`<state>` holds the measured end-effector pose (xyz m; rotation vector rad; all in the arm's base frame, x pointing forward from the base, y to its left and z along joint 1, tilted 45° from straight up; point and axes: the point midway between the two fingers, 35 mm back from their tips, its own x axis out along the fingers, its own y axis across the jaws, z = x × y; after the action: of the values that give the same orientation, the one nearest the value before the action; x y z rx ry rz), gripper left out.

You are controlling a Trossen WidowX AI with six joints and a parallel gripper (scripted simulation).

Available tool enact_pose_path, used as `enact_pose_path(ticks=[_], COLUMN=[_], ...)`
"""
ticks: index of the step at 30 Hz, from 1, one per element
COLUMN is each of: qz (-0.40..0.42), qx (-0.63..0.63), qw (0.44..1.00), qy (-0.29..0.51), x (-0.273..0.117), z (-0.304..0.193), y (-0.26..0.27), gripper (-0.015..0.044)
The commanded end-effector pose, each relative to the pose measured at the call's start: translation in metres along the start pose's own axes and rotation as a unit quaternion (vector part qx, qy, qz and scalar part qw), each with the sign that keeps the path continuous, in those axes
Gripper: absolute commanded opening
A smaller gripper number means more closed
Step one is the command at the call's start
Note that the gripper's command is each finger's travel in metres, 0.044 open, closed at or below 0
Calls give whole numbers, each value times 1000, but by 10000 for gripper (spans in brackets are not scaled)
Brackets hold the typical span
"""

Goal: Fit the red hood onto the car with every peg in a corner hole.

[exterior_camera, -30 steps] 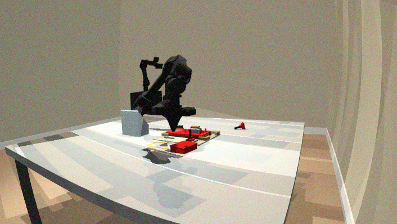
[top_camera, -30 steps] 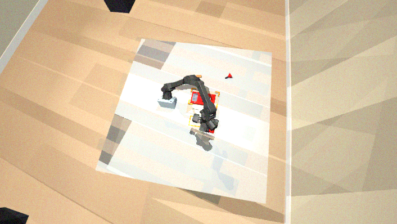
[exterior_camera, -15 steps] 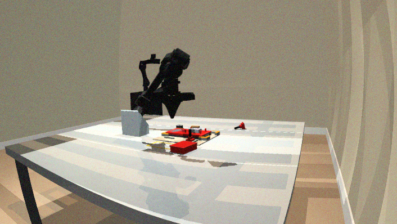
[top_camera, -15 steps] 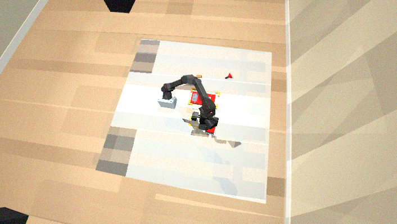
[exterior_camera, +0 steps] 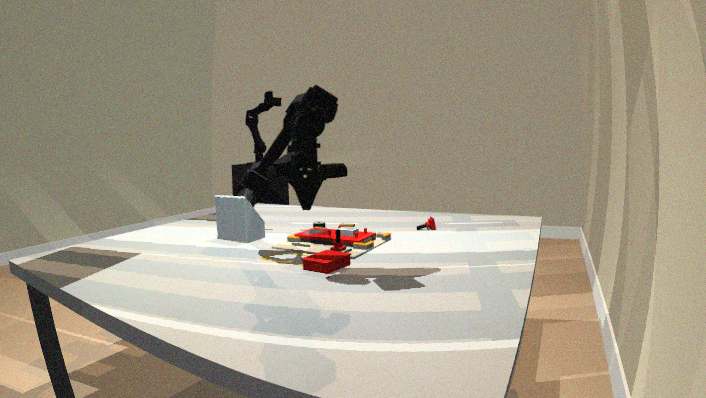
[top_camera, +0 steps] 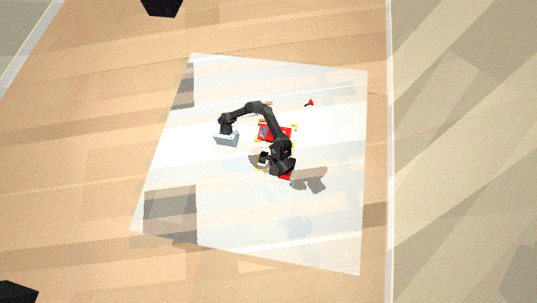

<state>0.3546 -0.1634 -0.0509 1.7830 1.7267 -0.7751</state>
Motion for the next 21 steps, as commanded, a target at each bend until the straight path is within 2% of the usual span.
enact_pose_path(ticks=[1, 7, 14, 21], qz=[0, -1, -3, -3], qx=[-76, -297, -535, -736], qw=[997, 955, 845, 677], qy=[0, 0, 0, 2], x=[2, 9, 17, 25], z=[0, -1, -2, -4], y=[2, 9, 16, 23], gripper=[105, 263, 440, 440])
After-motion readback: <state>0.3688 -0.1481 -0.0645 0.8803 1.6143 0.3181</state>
